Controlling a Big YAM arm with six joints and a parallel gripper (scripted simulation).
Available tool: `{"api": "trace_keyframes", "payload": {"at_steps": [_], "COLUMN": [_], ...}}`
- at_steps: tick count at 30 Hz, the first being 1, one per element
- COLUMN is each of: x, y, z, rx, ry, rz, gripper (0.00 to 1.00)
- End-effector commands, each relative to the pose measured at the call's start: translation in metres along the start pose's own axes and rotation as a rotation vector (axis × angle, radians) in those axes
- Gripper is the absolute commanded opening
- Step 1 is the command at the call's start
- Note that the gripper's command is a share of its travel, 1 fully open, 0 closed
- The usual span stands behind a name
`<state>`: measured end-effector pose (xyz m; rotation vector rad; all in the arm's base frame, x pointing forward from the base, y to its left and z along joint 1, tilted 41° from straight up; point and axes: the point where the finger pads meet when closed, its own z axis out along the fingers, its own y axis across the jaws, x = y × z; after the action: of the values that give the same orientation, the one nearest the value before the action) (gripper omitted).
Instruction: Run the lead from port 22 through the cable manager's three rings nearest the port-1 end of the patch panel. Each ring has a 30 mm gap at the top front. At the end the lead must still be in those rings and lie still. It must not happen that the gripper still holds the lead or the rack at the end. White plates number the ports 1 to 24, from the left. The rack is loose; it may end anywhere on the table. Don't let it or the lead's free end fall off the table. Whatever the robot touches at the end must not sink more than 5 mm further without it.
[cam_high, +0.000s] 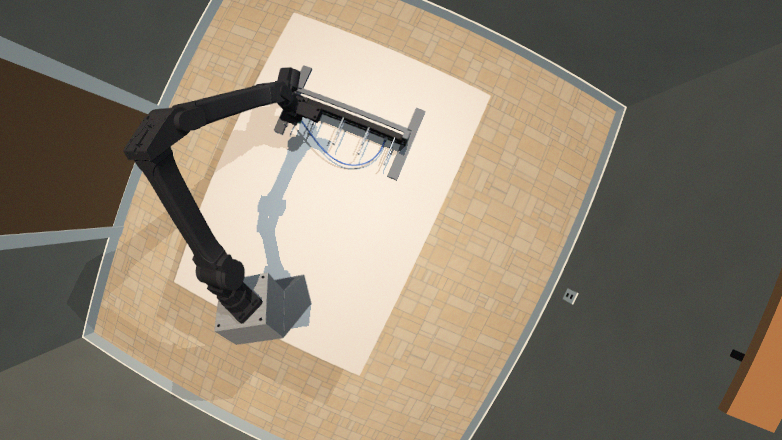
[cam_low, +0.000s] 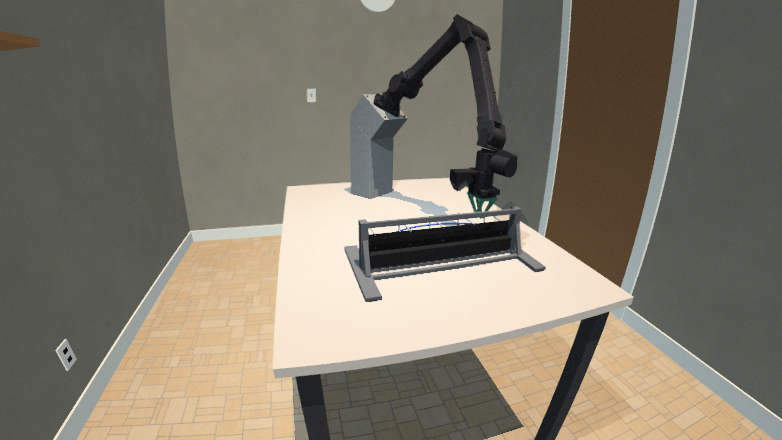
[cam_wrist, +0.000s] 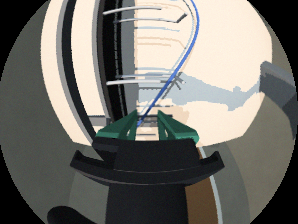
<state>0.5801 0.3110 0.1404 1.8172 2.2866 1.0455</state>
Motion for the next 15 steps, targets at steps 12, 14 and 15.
{"api": "trace_keyframes", "payload": {"at_steps": [12,14,15], "x": [-0.002,0.0,0.001], "y": [0.02,0.025,0.026], "z": [-0.067,-0.072,-0.074], "rx": [-0.053,-0.064,-0.066], "ry": [0.002,0.004,0.005], "rz": [-0.004,-0.006,-0.007], "gripper": [0.32,0.32,0.32]}}
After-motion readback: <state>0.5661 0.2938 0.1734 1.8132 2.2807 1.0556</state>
